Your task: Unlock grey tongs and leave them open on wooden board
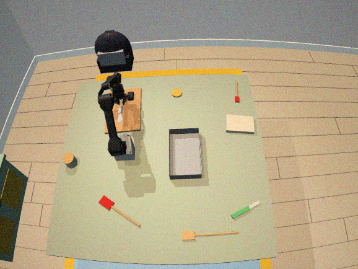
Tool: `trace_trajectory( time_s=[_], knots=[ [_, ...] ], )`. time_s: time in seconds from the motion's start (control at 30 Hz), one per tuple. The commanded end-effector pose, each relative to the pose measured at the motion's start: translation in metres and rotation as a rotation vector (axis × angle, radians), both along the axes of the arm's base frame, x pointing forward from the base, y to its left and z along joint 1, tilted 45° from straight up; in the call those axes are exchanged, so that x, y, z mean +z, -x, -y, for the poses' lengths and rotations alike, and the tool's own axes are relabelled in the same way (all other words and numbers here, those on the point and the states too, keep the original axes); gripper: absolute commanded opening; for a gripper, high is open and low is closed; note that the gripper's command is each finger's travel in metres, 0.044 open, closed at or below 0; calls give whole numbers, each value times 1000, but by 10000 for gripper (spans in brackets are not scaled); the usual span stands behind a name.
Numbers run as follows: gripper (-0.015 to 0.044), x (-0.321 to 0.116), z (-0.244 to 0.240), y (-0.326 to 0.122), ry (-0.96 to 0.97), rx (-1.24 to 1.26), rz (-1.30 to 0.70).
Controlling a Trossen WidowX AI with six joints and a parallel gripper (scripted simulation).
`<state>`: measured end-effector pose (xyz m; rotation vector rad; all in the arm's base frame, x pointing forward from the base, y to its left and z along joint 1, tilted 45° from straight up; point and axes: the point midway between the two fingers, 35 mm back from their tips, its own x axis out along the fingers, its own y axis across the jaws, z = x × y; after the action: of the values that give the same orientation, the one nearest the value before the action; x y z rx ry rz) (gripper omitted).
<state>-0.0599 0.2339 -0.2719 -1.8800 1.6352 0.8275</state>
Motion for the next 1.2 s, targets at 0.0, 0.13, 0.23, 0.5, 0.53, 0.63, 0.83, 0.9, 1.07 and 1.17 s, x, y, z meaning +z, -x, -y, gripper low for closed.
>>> trace_trajectory(
  time_s=[0.0, 0.13, 0.23, 0.5, 0.53, 0.63, 0.83, 0.9, 1.07, 1.17],
  knots=[
    [86, 0, -1, 0, -1, 0, 0],
    [191, 0, -1, 0, -1, 0, 0],
    [270, 0, -1, 0, -1, 0, 0],
    [440, 0, -1, 0, -1, 0, 0],
    [440, 0, -1, 0, -1, 0, 0],
    [440, 3, -7, -4, -2, 0, 0],
    [440, 32, -58, -59, -17, -18, 9],
    [440, 44, -72, -80, -14, -14, 11],
    [440, 78, -95, -138, 1, -6, 15],
    [440, 81, -96, -143, 2, -5, 15]
  ],
)
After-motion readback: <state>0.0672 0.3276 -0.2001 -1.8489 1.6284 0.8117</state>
